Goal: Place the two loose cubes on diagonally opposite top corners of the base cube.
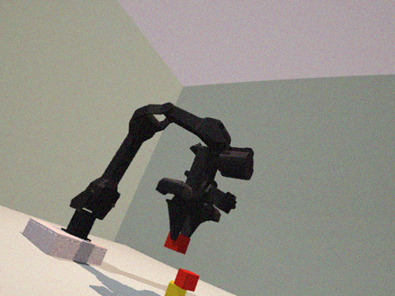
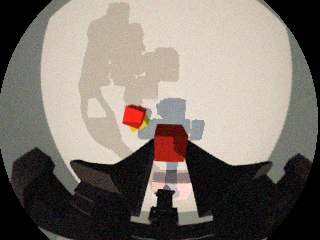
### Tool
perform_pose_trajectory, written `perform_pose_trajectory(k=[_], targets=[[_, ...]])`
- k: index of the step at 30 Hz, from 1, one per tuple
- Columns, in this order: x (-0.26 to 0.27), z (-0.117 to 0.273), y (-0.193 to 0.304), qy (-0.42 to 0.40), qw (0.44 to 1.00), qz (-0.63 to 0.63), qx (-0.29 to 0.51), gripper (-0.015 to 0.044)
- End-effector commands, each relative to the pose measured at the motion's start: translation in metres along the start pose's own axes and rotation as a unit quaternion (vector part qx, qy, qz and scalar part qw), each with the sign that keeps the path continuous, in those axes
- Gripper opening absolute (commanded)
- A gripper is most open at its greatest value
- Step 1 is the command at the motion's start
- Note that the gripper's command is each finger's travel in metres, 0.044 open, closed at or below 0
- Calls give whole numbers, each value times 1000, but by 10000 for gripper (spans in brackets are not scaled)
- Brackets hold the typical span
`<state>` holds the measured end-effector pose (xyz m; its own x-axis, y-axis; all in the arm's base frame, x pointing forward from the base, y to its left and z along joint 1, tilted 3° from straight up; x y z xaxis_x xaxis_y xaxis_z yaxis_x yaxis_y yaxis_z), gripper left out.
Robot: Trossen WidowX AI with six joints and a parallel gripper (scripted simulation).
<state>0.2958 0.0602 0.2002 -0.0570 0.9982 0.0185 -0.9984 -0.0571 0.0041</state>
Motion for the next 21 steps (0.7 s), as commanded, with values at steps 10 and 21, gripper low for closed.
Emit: perform_pose_trajectory(k=[10,21], targets=[[43,-1,15,-7,996,-90,5,105],[70,-1,28,-9,989,-151,9,105]])
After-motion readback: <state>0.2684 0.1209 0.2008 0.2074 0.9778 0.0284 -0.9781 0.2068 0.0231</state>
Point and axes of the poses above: the point midway between the two fingers, 35 mm back from their tips, its own z axis back along the fingers, its own x axis across the jaws, y = z × x, the point moved 9 cm from there along z, back along the fingers, and after that the axes turned 7 degrees about -z, right-handed, at the moved point
